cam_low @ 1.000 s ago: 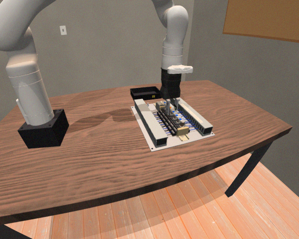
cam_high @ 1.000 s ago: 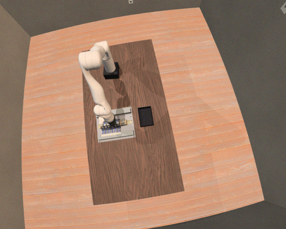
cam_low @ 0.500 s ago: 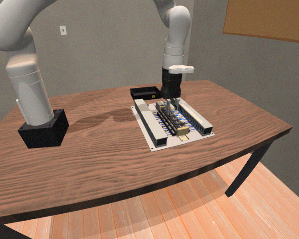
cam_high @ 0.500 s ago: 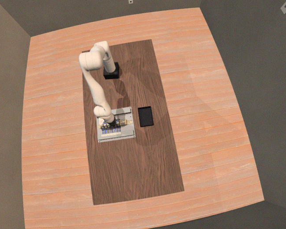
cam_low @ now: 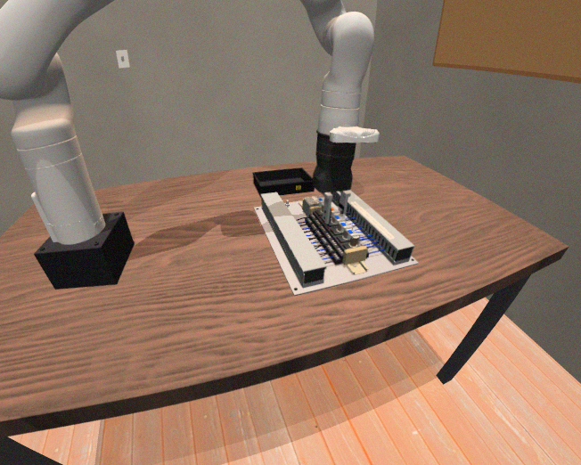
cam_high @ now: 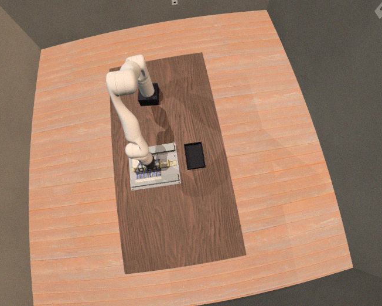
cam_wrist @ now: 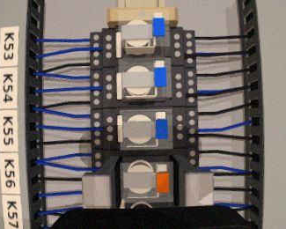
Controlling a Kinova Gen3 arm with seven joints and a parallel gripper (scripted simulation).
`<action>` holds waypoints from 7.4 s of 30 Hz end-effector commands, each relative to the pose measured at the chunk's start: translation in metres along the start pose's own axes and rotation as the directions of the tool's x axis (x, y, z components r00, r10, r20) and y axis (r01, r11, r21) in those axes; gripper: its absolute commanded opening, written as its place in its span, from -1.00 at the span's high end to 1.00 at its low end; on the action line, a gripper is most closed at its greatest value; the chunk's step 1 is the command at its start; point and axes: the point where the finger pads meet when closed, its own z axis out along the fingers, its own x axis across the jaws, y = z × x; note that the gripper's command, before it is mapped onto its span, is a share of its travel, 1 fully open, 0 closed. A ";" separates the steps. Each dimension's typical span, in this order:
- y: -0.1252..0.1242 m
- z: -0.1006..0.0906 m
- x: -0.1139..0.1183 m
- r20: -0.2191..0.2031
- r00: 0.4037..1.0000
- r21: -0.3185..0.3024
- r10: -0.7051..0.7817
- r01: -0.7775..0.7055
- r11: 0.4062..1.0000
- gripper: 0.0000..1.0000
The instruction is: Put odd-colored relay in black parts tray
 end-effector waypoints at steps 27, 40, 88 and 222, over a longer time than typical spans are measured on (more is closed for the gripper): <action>0.000 -0.001 -0.002 -0.045 0.999 0.000 0.000 0.000 1.000 1.00; 0.000 -0.001 -0.003 -0.070 0.998 0.000 0.000 0.000 1.000 1.00; 0.000 -0.002 -0.002 -0.047 0.999 0.000 0.000 0.000 1.000 1.00; 0.000 -0.030 0.001 0.009 1.000 0.000 0.000 0.000 1.000 1.00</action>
